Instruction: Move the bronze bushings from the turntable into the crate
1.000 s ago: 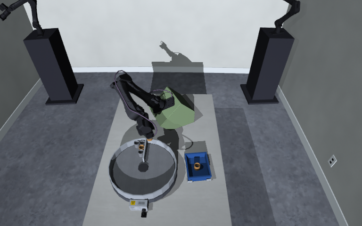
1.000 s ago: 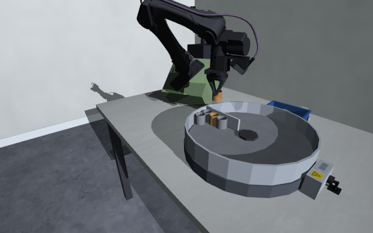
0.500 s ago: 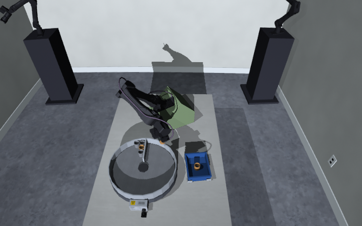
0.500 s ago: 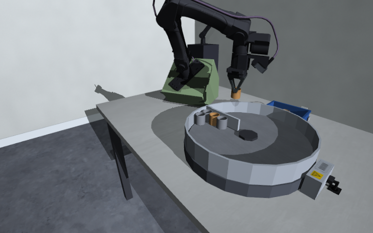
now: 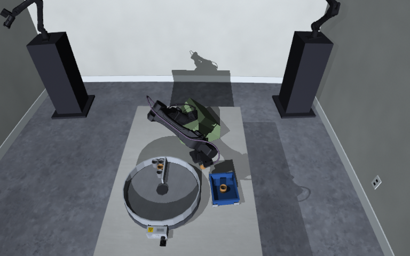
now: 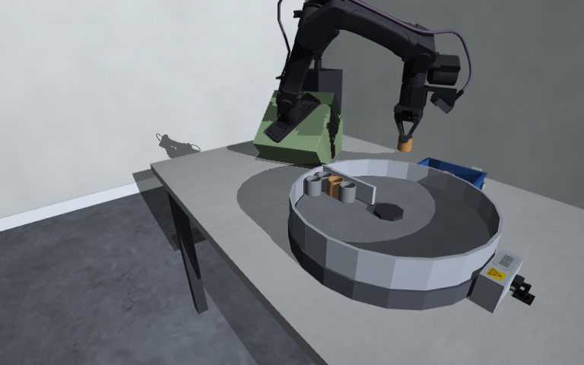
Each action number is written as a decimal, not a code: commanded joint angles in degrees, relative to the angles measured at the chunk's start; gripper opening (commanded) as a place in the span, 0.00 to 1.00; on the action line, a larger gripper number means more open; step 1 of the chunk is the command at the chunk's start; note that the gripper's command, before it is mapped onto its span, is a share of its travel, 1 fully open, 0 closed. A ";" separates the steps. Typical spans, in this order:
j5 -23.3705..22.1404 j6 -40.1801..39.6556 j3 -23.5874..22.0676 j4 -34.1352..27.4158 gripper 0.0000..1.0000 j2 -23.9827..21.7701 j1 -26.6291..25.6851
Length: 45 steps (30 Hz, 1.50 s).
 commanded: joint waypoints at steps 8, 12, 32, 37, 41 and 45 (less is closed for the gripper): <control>-0.90 6.04 15.59 -5.50 0.00 11.18 5.05; -0.87 7.18 21.19 -7.39 0.00 15.62 5.92; -1.08 9.64 36.73 -13.72 0.00 26.60 7.63; -0.85 9.79 37.61 -14.16 0.00 26.11 7.70; -0.86 9.86 38.30 -14.46 0.00 27.61 7.76; -0.88 9.78 38.51 -14.59 0.00 26.67 7.76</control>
